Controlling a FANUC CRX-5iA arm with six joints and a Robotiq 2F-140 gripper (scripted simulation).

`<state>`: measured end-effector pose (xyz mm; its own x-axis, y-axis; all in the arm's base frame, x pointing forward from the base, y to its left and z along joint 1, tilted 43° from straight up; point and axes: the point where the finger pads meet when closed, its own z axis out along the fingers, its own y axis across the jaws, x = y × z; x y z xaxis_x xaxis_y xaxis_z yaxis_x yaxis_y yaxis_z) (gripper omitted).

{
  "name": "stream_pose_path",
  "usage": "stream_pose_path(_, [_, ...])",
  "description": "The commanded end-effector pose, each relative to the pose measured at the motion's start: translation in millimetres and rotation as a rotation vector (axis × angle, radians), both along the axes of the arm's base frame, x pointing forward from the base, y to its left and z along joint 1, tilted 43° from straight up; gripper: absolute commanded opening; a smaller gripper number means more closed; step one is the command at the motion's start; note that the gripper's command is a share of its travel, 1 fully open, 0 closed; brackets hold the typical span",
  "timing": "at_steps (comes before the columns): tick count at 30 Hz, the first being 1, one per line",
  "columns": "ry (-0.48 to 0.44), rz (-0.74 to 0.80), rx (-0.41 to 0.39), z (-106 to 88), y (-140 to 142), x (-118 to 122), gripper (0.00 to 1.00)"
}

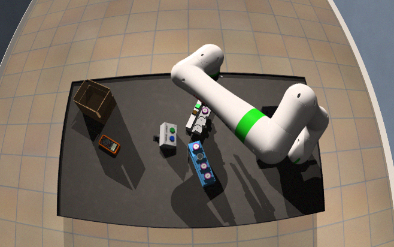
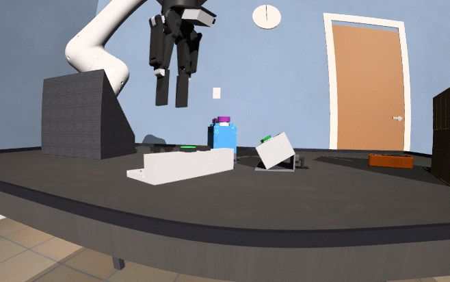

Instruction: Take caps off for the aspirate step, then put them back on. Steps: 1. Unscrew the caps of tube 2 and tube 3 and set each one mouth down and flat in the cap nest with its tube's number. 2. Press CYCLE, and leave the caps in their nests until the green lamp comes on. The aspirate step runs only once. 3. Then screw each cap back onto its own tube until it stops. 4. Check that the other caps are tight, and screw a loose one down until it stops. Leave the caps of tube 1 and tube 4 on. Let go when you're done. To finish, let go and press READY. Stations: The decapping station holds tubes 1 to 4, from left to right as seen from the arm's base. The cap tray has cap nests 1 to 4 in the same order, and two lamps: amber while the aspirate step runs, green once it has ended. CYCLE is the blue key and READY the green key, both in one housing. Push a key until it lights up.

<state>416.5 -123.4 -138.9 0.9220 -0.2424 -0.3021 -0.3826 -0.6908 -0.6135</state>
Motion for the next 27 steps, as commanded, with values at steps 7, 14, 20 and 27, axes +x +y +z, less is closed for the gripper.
stream_pose_path(7, [-0.001,0.0,-0.001,-31.4,28.6,-2.1,0.36])
stream_pose_path(14, [-0.001,0.0,-0.001,-49.7,45.6,-3.4,0.36])
stream_pose_path(20, [-0.001,0.0,-0.001,-71.6,66.0,-5.2,0.36])
stream_pose_path(27, [-0.001,0.0,-0.001,-75.2,69.4,-5.5,0.36])
